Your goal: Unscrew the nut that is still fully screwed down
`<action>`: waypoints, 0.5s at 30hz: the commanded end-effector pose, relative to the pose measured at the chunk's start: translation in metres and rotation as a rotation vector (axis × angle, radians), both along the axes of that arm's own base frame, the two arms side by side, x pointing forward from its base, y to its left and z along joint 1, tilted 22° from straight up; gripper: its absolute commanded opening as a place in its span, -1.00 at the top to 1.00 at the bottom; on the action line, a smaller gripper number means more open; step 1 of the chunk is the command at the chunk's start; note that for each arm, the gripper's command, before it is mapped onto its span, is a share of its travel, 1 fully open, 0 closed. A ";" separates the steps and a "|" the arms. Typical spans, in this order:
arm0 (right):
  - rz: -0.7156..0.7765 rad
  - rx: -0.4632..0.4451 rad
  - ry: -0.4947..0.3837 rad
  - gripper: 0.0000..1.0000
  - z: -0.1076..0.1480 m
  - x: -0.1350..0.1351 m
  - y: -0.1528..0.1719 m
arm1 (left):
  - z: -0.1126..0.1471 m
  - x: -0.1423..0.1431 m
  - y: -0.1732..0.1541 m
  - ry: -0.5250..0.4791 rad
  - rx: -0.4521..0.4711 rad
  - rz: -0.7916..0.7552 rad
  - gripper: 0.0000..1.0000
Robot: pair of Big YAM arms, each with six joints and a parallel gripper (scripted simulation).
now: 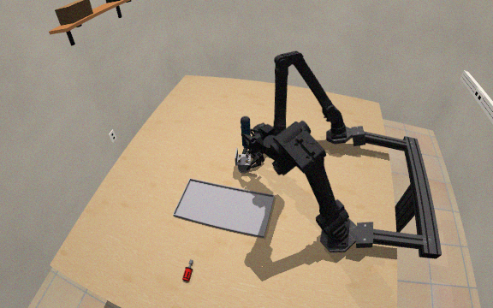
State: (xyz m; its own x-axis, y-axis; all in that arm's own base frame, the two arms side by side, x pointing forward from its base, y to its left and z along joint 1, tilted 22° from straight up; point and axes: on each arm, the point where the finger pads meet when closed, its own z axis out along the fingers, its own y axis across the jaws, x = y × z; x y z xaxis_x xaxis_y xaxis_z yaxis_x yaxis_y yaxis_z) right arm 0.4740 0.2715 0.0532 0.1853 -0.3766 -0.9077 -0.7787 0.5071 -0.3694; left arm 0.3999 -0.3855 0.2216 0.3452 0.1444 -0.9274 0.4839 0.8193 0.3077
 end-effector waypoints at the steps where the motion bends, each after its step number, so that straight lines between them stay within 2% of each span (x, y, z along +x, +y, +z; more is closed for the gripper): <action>1: 0.001 0.008 -0.013 -0.17 0.006 0.003 0.002 | -0.002 0.007 0.003 0.001 -0.014 0.007 0.17; 15: 0.001 0.008 -0.013 -0.17 0.006 0.003 0.002 | -0.003 0.007 0.004 0.001 -0.013 0.007 0.17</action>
